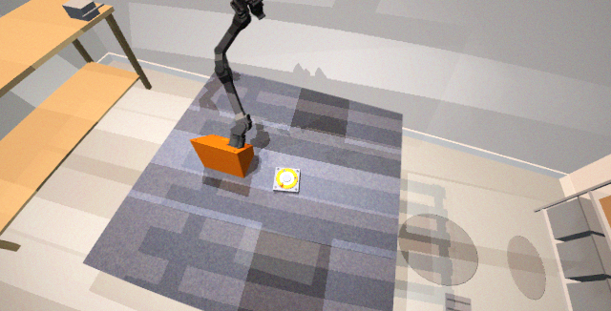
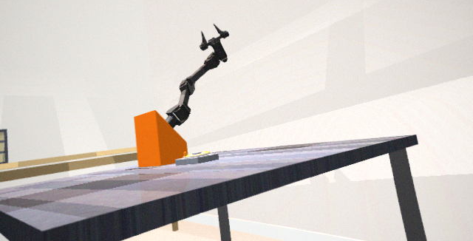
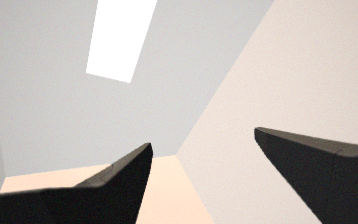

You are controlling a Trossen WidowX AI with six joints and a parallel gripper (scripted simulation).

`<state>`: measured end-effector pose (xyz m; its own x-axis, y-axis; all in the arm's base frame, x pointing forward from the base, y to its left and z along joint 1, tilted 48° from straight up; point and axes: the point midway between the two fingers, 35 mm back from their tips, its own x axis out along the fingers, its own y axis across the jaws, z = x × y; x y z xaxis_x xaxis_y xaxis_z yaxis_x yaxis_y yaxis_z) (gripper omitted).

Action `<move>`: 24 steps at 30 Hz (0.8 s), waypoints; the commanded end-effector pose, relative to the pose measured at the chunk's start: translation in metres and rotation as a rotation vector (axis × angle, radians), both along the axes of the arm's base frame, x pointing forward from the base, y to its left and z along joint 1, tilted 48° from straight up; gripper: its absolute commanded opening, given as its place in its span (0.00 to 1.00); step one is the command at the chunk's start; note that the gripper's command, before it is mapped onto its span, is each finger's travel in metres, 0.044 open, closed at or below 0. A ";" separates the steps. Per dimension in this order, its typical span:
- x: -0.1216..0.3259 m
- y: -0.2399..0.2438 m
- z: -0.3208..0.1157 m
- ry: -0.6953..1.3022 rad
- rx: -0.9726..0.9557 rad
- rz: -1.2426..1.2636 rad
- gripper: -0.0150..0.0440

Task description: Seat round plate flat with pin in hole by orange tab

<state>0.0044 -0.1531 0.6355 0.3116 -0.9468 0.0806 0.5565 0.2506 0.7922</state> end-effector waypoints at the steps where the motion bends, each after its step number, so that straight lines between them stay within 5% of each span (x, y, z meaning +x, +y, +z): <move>1: 0.006 0.002 0.001 0.016 -0.012 0.001 0.89; 15: 0.237 0.039 -0.047 0.679 -0.391 0.175 0.26; 24: 0.358 0.056 -0.156 1.032 -0.485 0.473 0.25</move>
